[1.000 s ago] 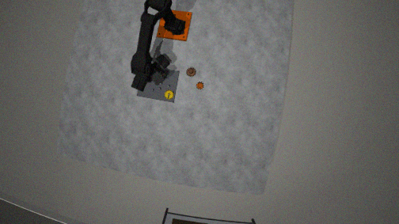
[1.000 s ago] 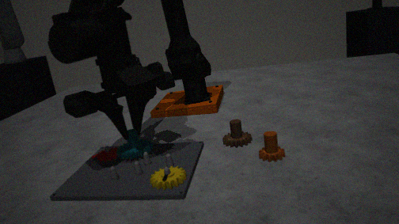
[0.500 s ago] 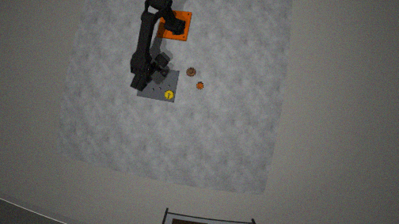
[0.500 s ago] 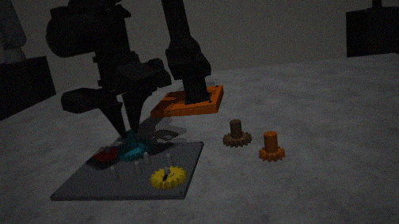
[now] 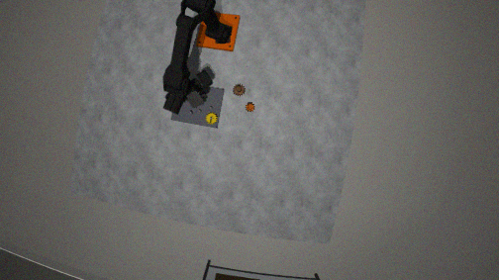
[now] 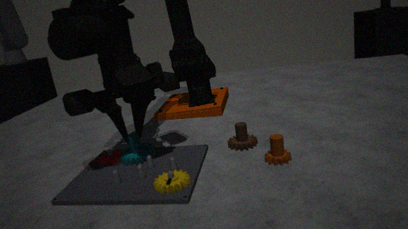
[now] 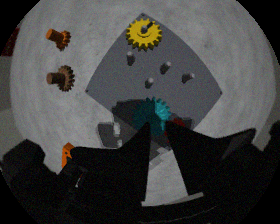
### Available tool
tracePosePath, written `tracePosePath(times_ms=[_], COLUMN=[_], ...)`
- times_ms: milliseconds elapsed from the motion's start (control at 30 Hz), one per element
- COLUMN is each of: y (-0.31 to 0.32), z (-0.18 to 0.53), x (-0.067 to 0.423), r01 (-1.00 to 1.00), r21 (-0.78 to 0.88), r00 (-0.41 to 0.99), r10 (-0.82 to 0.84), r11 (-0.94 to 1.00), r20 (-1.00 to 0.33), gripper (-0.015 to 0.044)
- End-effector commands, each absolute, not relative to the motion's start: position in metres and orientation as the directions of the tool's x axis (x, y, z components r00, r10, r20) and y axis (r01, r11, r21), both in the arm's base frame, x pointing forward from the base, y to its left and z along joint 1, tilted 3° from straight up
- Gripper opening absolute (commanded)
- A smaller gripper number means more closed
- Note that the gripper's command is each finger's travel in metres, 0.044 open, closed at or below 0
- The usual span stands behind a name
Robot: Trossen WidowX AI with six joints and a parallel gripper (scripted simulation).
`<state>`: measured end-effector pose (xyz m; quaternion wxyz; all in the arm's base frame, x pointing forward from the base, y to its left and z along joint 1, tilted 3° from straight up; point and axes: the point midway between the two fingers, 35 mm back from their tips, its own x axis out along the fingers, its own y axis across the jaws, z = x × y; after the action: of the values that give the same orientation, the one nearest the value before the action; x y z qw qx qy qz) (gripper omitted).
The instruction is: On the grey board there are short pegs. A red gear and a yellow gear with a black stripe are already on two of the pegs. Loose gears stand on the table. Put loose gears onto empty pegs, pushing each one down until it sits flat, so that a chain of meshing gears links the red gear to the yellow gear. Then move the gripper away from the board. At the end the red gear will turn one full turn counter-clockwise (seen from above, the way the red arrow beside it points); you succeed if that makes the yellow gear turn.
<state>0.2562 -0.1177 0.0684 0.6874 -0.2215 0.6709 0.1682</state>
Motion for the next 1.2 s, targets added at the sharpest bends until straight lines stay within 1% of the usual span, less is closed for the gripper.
tracePosePath(times_ms=[0, 233, 500, 667, 700, 833, 1033, 1133, 1167], y=[-0.118, -0.117, -0.117, -0.117, -0.117, -0.117, -0.115, -0.114, -0.113], z=[0.062, 0.062, 0.061, 0.069, 0.07, 0.074, 0.106, 0.111, 0.102], x=[0.253, 0.254, 0.253, 0.253, 0.253, 0.253, 0.252, 0.252, 0.254], r01=[-0.479, -0.508, -0.624, -0.612, -0.609, -0.608, -0.608, -0.608, -0.607], r21=[-0.067, -0.066, -0.064, -0.065, -0.065, -0.065, -0.065, -0.065, -0.064], r00=[0.026, 0.026, 0.026, 0.026, 0.026, 0.026, 0.026, 0.026, 0.03], r10=[-0.062, -0.062, -0.062, -0.062, -0.062, -0.062, -0.062, -0.062, -0.058], r11=[0.875, 0.859, 0.778, 0.788, 0.79, 0.791, 0.791, 0.791, 0.792], r20=[-0.998, -0.998, -0.998, -0.998, -0.998, -0.998, -0.998, -0.998, -0.998], gripper=[0.0, 0.0, 0.0, 0.0131, 0.014, 0.014, 0.014, 0.014, 0.0166])
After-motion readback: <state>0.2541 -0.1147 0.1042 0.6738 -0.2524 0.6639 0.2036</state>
